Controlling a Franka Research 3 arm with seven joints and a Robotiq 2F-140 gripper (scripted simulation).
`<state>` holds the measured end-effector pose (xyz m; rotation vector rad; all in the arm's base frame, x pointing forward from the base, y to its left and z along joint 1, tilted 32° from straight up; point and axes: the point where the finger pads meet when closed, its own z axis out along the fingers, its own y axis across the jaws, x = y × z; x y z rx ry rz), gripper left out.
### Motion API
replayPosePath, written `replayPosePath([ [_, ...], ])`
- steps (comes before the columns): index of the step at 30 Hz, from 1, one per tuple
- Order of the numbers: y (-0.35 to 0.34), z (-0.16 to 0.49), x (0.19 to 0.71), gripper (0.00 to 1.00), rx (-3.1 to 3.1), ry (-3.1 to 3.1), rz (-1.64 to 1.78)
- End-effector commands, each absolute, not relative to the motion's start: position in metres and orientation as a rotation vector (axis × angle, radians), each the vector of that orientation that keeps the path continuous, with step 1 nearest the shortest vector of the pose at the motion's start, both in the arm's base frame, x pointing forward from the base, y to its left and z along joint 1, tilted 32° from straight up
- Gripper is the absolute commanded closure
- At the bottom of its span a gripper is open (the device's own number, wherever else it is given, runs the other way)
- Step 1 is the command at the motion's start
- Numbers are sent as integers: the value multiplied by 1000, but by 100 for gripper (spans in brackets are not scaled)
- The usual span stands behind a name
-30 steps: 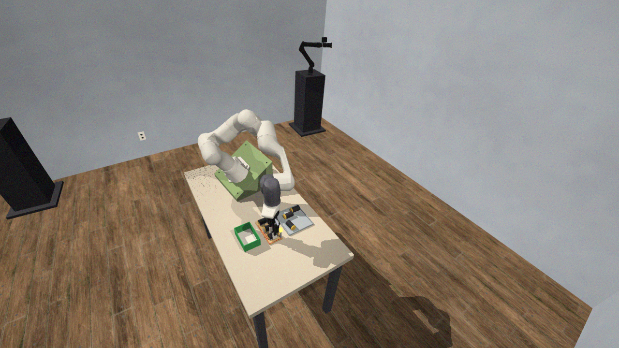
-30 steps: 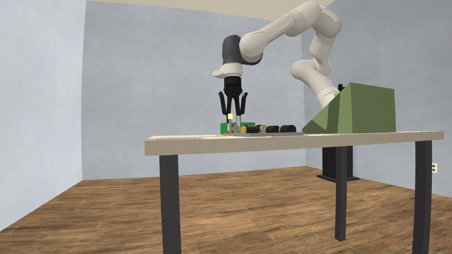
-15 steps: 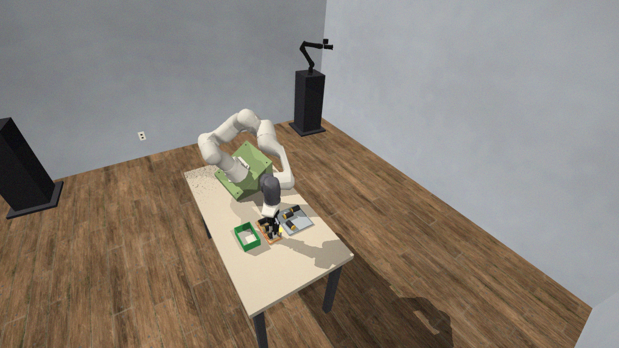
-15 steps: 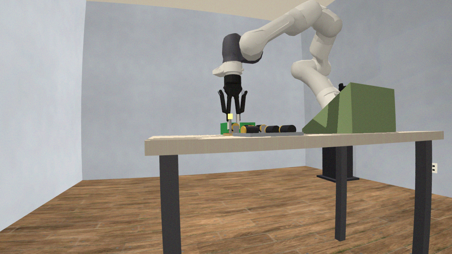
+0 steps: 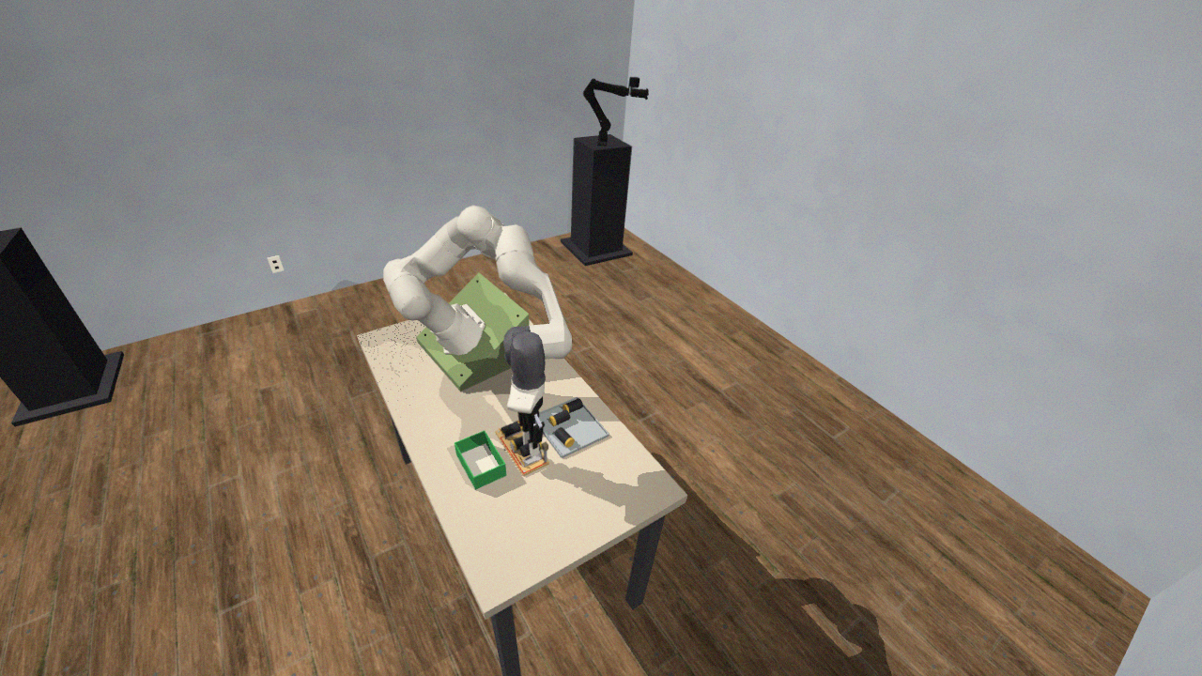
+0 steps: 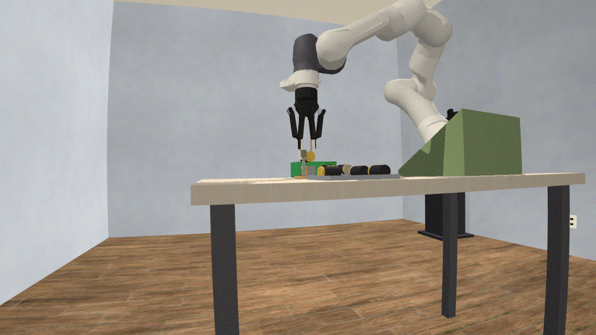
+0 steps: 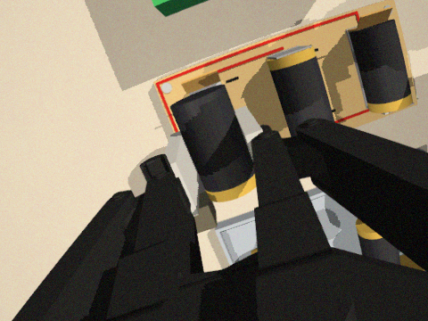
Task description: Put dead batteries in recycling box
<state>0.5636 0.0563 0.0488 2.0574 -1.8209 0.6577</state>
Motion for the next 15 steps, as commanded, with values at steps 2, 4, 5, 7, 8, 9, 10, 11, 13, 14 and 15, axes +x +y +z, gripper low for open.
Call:
replayPosePath([
  [2, 63, 61, 560, 84, 2048, -1831, 654],
  [4, 76, 81, 557, 84, 2048, -1831, 654],
  [5, 82, 91, 556, 84, 2048, -1831, 654],
  [7, 82, 91, 556, 84, 2048, -1831, 654],
  [8, 87, 99, 555, 84, 2048, -1831, 654],
  [9, 89, 102, 554, 84, 2048, -1831, 654],
  [10, 90, 103, 554, 84, 2048, -1831, 654],
  [11, 90, 103, 554, 84, 2048, -1831, 654],
  [13, 90, 103, 554, 84, 2047, -1831, 654],
  [14, 90, 103, 554, 84, 2047, -1832, 654],
  [15, 90, 103, 554, 84, 2046, -1834, 655],
])
